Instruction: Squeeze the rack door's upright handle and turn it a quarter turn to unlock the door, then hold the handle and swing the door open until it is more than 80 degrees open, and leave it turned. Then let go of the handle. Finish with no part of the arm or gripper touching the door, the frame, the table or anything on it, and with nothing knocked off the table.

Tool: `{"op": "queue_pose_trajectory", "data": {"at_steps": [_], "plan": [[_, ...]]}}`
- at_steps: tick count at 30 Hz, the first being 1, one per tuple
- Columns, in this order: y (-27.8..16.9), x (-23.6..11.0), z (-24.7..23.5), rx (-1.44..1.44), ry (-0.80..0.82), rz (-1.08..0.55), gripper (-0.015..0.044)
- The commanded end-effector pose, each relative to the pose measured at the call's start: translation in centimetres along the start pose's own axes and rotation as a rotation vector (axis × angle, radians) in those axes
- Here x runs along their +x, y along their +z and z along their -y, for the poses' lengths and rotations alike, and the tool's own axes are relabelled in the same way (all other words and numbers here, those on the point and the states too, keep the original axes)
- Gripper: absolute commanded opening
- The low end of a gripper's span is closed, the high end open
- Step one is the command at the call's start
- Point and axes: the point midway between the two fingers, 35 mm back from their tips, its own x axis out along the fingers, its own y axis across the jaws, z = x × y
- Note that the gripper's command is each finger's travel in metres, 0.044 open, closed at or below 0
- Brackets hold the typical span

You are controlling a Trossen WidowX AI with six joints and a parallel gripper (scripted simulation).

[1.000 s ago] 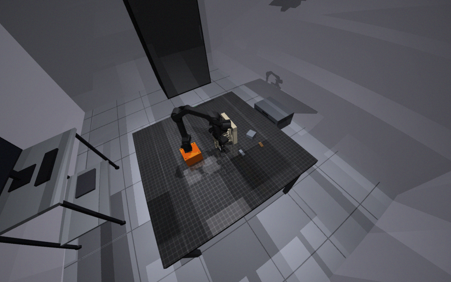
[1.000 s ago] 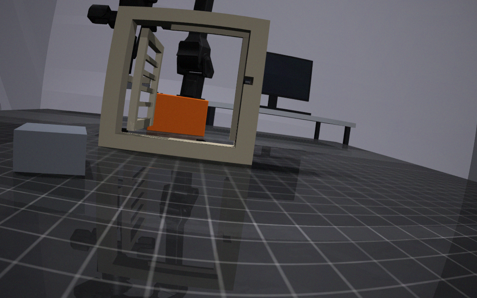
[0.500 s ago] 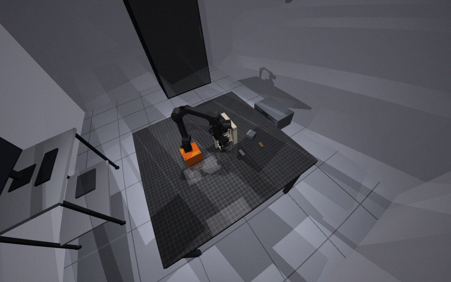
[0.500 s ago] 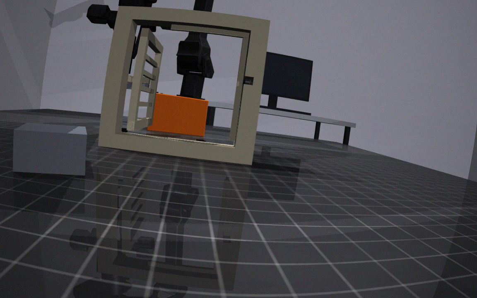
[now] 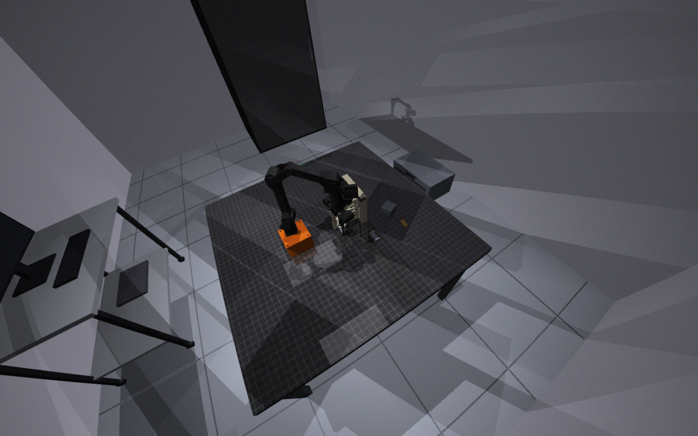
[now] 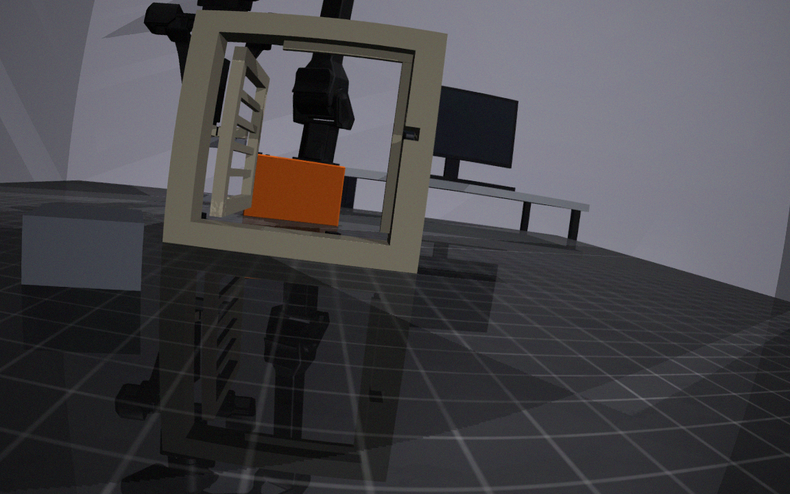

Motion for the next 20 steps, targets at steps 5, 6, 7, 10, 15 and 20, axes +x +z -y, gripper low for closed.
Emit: {"op": "queue_pose_trajectory", "data": {"at_steps": [5,6,7,10,15,20], "plan": [[0.1,-1.2,0.1,-0.005,0.001,0.004,0.0296],[0.1,-1.3,0.1,-0.005,0.001,0.004,0.0296],[0.1,-1.5,0.1,-0.005,0.001,0.004,0.0296],[0.2,-1.9,0.1,-0.005,0.001,0.004,0.0296],[0.2,-2.5,0.1,-0.005,0.001,0.004,0.0296],[0.2,-3.2,0.1,-0.005,0.001,0.004,0.0296]]}}
